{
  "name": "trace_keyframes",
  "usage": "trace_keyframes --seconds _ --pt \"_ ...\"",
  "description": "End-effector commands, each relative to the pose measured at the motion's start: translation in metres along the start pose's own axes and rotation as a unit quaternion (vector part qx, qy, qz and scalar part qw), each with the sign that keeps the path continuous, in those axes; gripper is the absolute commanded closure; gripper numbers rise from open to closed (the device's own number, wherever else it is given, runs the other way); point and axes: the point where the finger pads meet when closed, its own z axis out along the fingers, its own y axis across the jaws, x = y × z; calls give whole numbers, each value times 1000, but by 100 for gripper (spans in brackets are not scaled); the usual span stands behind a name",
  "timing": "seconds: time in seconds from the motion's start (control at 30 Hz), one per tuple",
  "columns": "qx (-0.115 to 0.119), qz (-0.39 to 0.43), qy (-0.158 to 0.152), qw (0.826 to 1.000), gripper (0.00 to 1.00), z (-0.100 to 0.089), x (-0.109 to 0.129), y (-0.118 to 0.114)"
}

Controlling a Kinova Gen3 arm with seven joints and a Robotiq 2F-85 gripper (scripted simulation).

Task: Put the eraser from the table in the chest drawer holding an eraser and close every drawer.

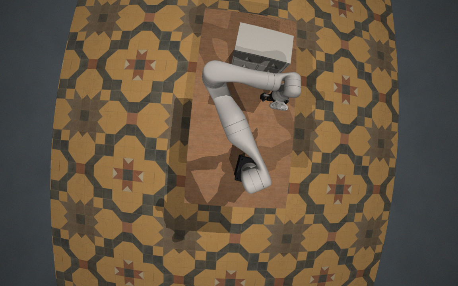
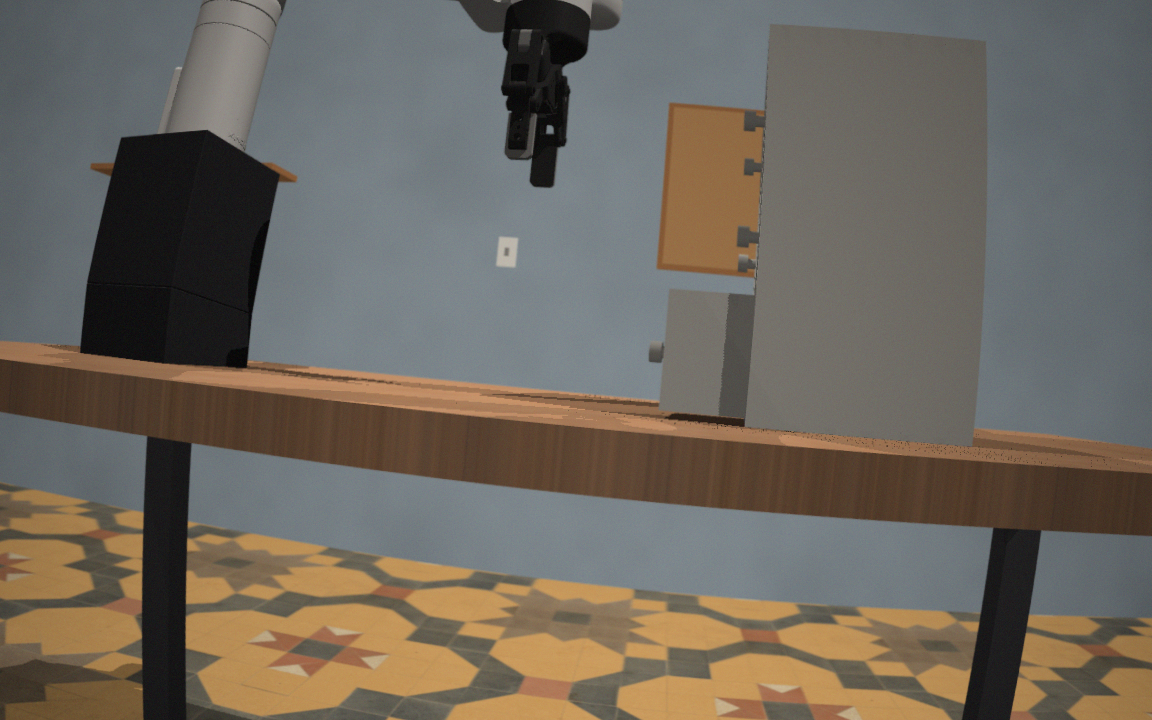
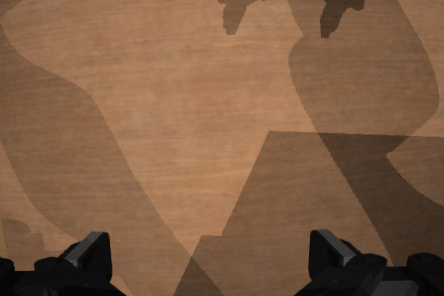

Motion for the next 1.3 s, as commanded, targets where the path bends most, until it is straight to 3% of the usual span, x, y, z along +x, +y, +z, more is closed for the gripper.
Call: trace_keyframes --seconds 0.0,0.7,1.27 --pt "0 -5 -1 1000 0 -1 0 0" --pt "0 -85 -1 996 0 -3 3 2" --pt "0 -206 -1 979 0 -6 8 5"
